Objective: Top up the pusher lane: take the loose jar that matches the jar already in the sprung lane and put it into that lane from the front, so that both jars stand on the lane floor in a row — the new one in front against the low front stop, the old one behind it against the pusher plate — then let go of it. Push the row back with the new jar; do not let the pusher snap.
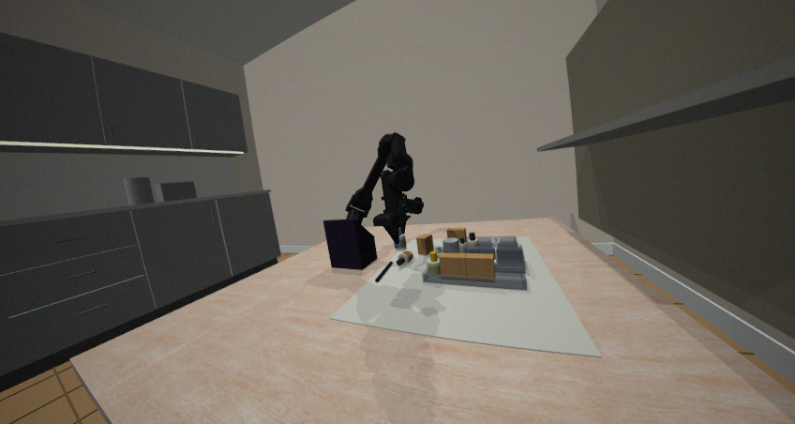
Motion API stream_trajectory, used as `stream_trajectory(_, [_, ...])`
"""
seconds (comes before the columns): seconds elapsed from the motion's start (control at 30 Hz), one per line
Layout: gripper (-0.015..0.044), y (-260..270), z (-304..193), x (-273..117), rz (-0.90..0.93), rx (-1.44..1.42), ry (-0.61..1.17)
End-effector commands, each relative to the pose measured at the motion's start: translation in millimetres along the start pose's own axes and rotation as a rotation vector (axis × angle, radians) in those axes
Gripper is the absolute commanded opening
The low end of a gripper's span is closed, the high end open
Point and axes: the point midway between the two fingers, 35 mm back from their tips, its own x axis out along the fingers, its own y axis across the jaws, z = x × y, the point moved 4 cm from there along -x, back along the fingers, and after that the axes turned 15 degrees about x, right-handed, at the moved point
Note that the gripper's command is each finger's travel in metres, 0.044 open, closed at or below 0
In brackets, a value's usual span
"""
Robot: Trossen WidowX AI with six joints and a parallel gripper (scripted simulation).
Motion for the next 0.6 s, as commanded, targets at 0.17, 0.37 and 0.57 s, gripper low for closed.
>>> stream_trajectory(0.17, [0.0, 16, 2, 1, -0.005, -0.034, 0.013])
stream_trajectory(0.37, [0.0, 34, 8, 9, -0.011, -0.025, 0.011])
stream_trajectory(0.57, [0.0, 62, 15, 22, -0.015, 0.003, 0.005])
